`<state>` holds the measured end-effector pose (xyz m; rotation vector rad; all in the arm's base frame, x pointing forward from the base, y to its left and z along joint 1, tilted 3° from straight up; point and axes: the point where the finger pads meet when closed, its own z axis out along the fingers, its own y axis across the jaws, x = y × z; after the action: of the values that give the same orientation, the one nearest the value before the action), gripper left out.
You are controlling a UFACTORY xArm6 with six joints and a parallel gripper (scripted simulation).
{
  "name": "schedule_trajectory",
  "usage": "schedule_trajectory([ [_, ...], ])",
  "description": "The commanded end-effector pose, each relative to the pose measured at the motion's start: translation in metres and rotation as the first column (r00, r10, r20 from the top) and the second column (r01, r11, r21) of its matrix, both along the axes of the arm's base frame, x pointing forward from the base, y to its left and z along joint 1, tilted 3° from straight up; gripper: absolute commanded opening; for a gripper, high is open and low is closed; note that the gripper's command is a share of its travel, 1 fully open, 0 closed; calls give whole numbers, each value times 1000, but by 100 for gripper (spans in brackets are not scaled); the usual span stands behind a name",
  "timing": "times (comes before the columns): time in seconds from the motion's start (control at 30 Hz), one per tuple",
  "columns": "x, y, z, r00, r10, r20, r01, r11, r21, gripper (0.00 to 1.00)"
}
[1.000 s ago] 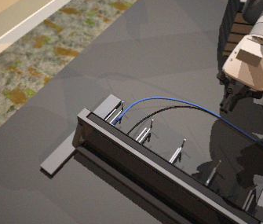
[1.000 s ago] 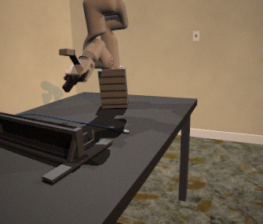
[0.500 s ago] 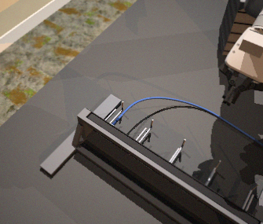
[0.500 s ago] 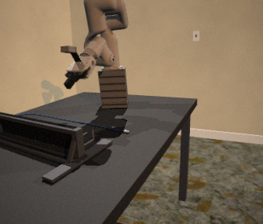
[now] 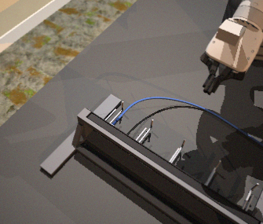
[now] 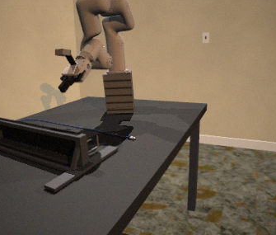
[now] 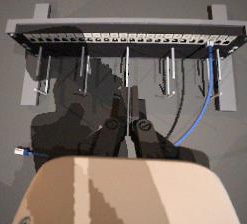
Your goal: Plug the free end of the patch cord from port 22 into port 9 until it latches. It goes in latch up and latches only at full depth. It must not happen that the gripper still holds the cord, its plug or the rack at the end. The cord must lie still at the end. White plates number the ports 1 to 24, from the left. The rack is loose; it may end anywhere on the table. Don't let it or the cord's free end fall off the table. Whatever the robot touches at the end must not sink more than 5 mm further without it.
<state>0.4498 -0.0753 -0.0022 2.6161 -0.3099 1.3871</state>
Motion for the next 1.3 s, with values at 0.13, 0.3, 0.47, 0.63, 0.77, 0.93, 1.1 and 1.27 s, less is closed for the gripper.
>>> schedule_trajectory([
  [0.13,-6,-29,2,1000,6,3,-6,1000,2,0],
  [0.3,-10,-42,3,1000,6,3,-6,1000,2,0],
  [0.47,-11,-45,3,1000,6,3,-6,1000,2,0],
  [0.63,-8,-46,1,1000,6,3,-6,1000,2,0],
  [0.77,-4,-47,-2,1000,6,3,-6,1000,2,0],
  [0.93,20,-54,-18,1000,6,3,-6,1000,2,0],
  [1.1,55,-64,-42,1000,6,3,-6,1000,2,0],
  [1.27,72,-69,-54,1000,6,3,-6,1000,2,0],
])
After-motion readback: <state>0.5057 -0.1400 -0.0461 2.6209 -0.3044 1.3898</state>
